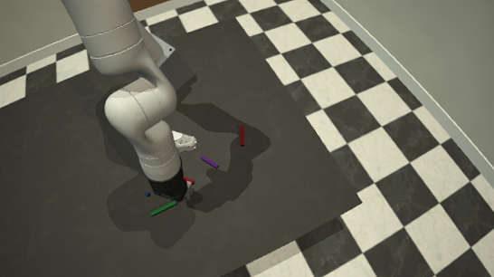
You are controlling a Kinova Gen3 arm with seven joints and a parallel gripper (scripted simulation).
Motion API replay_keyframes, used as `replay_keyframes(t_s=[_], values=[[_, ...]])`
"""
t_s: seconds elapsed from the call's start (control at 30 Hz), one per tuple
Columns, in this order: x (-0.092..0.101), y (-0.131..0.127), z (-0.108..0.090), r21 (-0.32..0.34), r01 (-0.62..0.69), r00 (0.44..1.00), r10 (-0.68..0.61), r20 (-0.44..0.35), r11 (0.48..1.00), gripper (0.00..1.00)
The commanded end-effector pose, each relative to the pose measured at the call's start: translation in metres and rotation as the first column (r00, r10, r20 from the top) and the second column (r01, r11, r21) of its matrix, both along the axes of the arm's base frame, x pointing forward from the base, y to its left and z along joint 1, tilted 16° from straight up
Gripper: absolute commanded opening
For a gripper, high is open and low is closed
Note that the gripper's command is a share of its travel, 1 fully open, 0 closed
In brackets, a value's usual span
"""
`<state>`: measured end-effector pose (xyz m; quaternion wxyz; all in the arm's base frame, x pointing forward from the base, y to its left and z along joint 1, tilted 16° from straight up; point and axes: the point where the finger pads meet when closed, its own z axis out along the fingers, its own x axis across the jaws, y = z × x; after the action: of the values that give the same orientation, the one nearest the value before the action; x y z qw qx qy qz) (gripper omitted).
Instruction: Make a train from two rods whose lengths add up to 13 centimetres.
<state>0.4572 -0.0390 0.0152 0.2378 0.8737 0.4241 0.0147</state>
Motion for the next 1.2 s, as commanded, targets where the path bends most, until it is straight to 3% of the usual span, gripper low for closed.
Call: replay_keyframes(t_s=[0.0, 0.03, 0.33, 0.37, 0.67, 0.7, 1.17], values=[[0.001, 0.0, 0.001, 0.001, 0.001, 1.0, -0.001, 0.002, 1.0, 1.0], [-0.007, -0.01, -0.001, 0.031, 0.063, 0.998, -0.063, 0.01, 0.998, 1.0], [-0.007, -0.01, -0.001, 0.031, 0.063, 0.998, -0.063, 0.01, 0.998, 1.0], [-0.013, -0.018, -0.002, 0.059, 0.123, 0.992, -0.124, 0.016, 0.991, 1.0], [-0.013, -0.018, -0.002, 0.059, 0.123, 0.992, -0.124, 0.016, 0.991, 1.0], [-0.02, -0.027, -0.003, 0.086, 0.181, 0.983, -0.184, 0.022, 0.98, 1.0], [-0.027, -0.034, -0.004, 0.112, 0.236, 0.97, -0.241, 0.026, 0.965, 1.0]])
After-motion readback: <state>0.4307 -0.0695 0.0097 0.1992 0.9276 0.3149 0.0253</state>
